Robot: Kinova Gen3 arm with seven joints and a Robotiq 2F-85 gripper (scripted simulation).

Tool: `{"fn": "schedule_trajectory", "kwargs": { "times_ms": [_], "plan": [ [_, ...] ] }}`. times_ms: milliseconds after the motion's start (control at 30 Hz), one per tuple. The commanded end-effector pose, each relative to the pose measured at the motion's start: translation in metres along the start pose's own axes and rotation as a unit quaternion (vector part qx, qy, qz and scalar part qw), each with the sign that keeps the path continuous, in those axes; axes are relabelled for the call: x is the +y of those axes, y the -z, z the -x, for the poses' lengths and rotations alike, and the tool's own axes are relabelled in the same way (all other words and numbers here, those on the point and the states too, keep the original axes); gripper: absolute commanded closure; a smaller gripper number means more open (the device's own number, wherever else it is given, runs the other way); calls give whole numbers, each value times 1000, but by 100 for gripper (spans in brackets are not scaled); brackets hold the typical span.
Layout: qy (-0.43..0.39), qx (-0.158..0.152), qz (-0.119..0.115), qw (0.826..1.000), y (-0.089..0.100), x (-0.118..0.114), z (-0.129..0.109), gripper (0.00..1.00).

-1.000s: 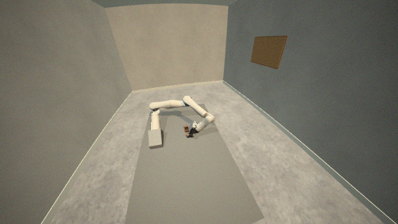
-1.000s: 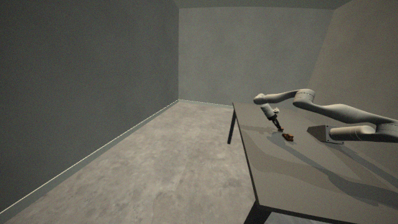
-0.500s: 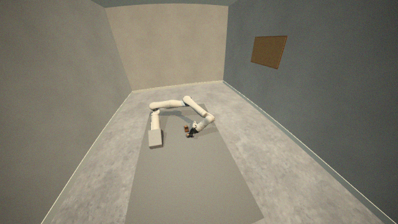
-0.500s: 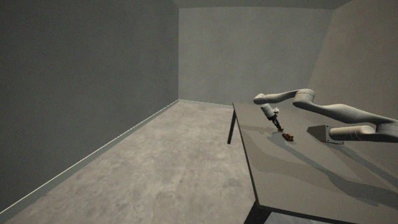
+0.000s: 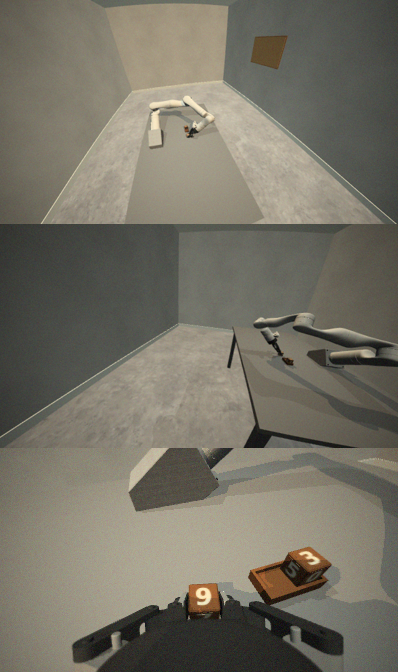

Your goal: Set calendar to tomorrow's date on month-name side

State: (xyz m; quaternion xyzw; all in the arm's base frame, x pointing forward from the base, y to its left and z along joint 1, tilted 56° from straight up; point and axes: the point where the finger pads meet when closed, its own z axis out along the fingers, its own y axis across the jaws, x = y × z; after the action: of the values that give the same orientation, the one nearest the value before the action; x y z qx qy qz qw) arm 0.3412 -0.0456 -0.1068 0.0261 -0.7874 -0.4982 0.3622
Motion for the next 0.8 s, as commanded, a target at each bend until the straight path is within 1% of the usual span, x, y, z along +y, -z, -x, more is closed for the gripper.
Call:
{"fn": "schedule_trajectory", "kwargs": {
  "times_ms": [0,67,100,167,200,267,300,767],
  "plan": [
    [0,-1,0,1000,1,0,0,60],
    [0,-1,0,1000,1,0,0,60],
    [0,-1,0,1000,1,0,0,56],
    [0,-1,0,1000,1,0,0,56],
    [0,-1,0,1000,1,0,0,52],
    [0,-1,0,1000,1,0,0,52],
    [0,-1,0,1000,1,0,0,31],
    [0,-1,0,1000,1,0,0,31]
  ]
}}
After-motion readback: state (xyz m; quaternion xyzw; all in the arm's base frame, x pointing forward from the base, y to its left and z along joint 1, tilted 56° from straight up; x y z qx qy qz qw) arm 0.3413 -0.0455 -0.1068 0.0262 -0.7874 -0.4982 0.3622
